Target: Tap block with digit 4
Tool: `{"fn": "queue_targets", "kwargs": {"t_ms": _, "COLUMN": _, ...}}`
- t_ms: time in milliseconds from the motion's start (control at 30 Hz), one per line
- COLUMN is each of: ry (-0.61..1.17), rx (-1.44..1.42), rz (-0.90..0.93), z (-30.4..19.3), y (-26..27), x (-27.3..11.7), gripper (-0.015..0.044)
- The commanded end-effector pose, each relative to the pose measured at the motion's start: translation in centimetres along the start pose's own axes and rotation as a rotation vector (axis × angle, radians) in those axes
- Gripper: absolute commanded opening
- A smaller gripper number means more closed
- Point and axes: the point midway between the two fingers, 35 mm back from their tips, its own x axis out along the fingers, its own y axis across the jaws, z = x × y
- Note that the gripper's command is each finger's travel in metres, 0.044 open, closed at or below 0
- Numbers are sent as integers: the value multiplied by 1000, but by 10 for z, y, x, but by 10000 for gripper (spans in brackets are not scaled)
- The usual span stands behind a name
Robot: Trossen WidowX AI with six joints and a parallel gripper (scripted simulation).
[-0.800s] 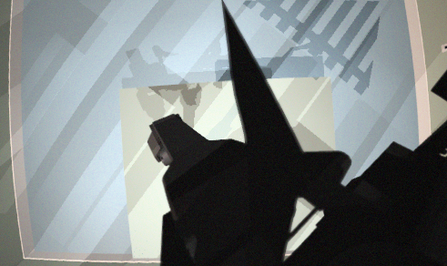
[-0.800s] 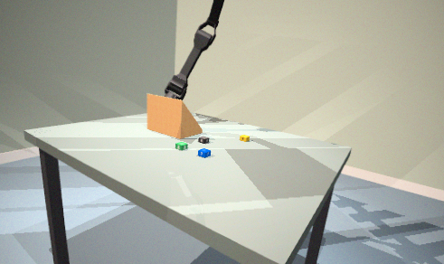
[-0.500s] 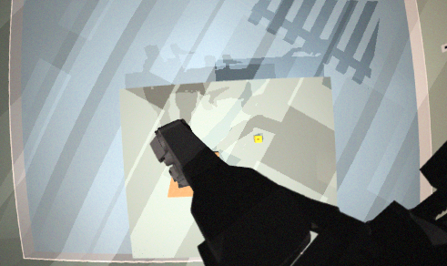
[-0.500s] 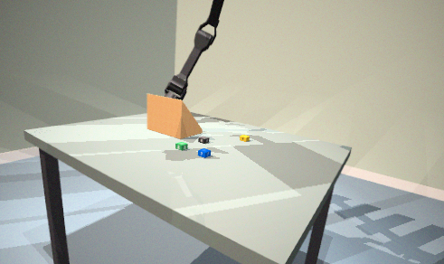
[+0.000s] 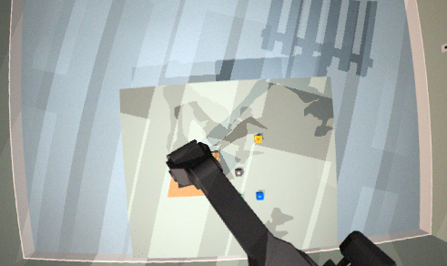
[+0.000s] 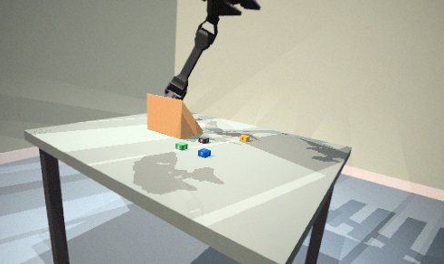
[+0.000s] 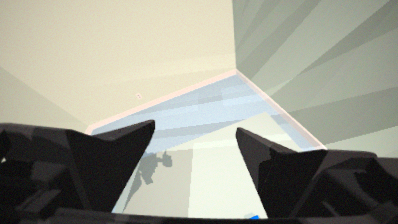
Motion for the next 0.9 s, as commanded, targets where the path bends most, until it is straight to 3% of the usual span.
{"fn": "queue_targets", "kwargs": {"t_ms": 0, "ry": 103, "rx": -66, "rz": -129, "z": -40, "y": -60, "x": 23, "gripper": 400}}
{"fn": "queue_targets", "kwargs": {"t_ms": 367, "ry": 550, "rx": -276, "rz": -317, "z": -176, "y": -173, "x": 35, "gripper": 400}}
{"fn": "queue_targets", "kwargs": {"t_ms": 667, "ry": 1054, "rx": -441, "rz": -216, "z": -303, "y": -216, "x": -4, "gripper": 400}}
{"fn": "queue_targets", "kwargs": {"t_ms": 867, "ry": 1110, "rx": -456, "rz": -187, "z": -316, "y": -217, "x": -11, "gripper": 400}}
